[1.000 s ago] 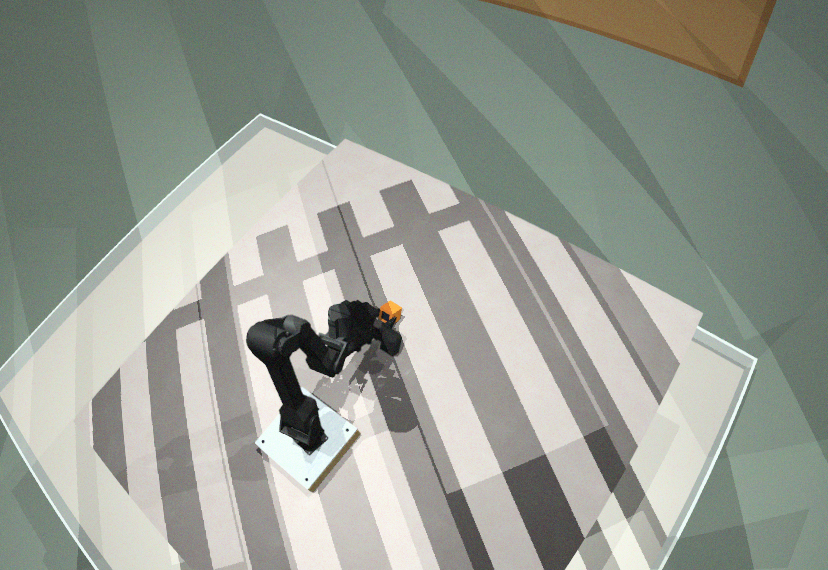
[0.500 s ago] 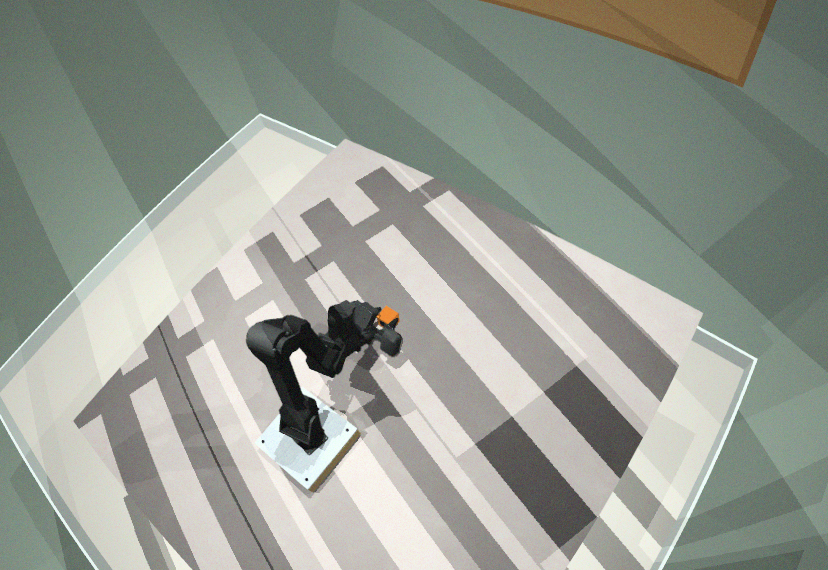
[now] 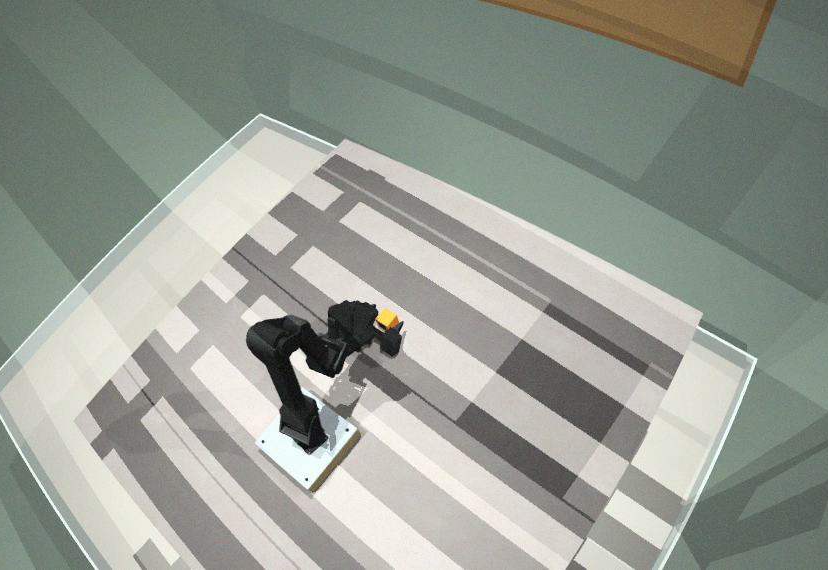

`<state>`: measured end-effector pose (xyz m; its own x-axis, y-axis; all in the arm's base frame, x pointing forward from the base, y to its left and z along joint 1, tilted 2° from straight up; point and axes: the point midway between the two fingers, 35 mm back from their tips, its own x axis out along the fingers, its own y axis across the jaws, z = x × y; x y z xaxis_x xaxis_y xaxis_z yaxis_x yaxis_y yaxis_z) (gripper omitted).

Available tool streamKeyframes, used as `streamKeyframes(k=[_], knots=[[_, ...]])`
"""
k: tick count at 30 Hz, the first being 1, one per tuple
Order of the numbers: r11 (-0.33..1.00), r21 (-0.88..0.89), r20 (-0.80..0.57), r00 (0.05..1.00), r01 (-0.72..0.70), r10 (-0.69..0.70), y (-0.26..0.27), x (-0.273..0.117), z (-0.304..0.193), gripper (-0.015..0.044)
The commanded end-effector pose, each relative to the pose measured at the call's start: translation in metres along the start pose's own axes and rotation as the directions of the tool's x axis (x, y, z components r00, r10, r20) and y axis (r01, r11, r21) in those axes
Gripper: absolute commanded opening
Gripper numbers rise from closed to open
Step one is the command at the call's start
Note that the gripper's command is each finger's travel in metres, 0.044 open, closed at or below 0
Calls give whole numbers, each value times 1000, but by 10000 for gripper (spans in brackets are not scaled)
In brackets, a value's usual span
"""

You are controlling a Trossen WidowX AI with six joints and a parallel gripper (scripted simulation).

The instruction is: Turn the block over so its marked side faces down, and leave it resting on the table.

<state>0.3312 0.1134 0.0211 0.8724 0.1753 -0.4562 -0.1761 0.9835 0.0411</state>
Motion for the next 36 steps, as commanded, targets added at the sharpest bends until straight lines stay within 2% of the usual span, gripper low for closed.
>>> streamKeyframes(k=[1, 23, 30, 36], knots=[[1000, -4, 2, 1000, 3, -3, 0, 0, 0, 440], [1000, -4, -4, 1000, 3, -3, 0, 0, 0, 440], [1000, -13, -216, 976, -2, -1, 4, 5, 18, 440], [1000, -7, -418, 908, 1, -4, 2, -27, 42, 440]])
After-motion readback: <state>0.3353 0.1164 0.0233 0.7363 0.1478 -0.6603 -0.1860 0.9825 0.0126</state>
